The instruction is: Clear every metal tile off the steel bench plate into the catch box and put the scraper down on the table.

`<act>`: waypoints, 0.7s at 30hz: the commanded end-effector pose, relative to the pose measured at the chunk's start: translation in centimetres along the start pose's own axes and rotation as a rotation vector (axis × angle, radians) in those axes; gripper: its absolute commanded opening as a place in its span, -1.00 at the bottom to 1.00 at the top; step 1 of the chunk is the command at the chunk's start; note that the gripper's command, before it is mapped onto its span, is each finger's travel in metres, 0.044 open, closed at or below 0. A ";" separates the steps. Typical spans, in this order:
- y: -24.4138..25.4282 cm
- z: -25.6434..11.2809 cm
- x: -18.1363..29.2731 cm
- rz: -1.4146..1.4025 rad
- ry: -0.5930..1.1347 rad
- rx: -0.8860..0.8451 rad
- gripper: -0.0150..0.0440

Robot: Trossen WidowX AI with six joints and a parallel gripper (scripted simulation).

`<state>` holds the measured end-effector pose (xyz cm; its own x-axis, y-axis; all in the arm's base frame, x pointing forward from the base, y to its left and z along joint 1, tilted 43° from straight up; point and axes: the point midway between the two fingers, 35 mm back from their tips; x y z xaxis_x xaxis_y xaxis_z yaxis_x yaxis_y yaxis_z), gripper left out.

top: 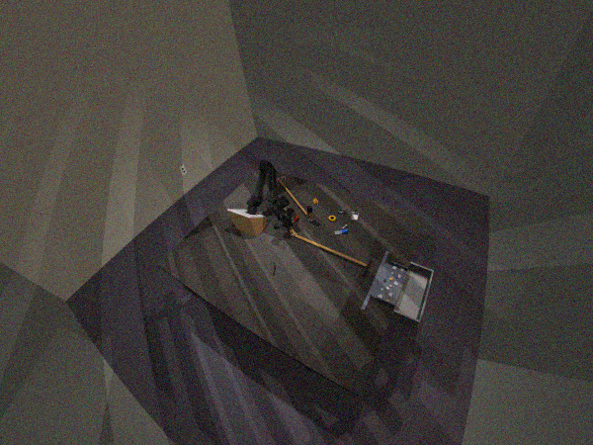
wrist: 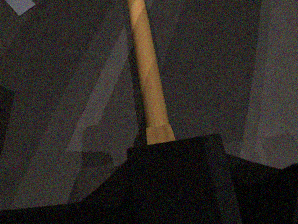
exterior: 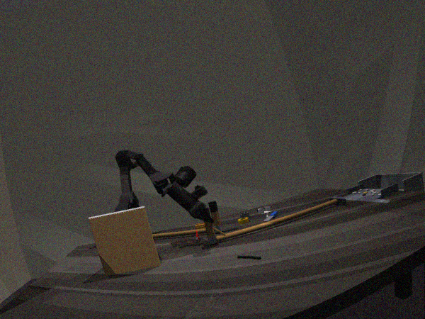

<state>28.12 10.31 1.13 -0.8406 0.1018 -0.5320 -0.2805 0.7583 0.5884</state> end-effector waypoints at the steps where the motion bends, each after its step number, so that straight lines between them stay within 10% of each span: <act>1: 0.1 -0.5 0.2 -0.008 -0.012 -0.003 -0.49; 21: -1.5 -0.9 1.1 -0.014 -0.001 0.003 -0.49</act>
<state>26.90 9.14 0.33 -0.8391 0.0880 -0.5368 -0.2941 0.7568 0.5838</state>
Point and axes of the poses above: the point midway between the two fingers, 35 mm back from their tips, its own z axis out along the fingers, its own y axis across the jaws, x = y × z, and after that the axes turned 11 degrees about -z, right-handed
